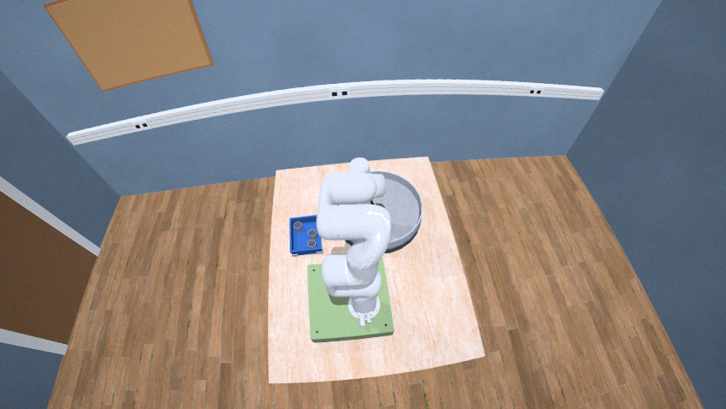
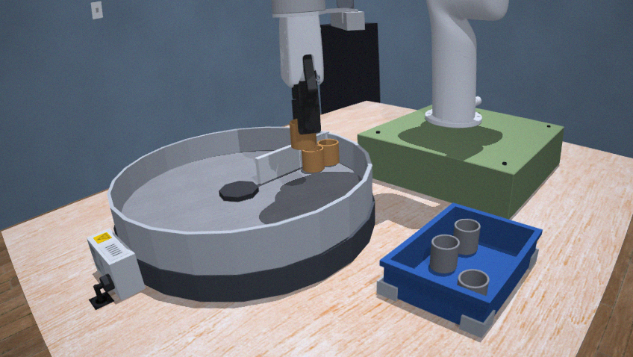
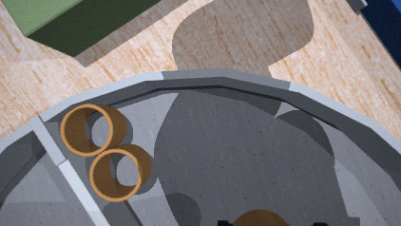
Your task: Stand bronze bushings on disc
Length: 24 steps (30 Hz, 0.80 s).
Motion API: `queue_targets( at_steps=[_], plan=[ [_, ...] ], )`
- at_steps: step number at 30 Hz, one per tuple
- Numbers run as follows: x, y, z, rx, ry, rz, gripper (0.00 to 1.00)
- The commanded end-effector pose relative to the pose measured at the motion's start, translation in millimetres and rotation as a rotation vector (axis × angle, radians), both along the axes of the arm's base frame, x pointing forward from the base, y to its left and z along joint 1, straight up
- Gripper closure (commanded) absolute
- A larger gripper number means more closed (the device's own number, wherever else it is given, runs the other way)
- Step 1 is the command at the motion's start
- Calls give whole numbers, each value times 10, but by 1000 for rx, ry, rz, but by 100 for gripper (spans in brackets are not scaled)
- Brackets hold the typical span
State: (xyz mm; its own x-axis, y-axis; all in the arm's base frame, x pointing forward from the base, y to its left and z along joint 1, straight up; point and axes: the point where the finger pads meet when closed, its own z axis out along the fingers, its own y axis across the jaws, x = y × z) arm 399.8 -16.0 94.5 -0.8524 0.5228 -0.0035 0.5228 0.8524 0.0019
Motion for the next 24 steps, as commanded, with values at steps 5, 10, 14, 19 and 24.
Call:
queue_targets(
  at_steps=[5,10,14,19,24],
  plan=[
    [12,-7,-87,0,-4,0,100],
    [14,-14,-239,0,-4,0,100],
    [14,-14,-239,0,-4,0,100],
    [14,-14,-239,0,-4,0,100],
    [14,-14,-240,0,-4,0,100]
  ],
)
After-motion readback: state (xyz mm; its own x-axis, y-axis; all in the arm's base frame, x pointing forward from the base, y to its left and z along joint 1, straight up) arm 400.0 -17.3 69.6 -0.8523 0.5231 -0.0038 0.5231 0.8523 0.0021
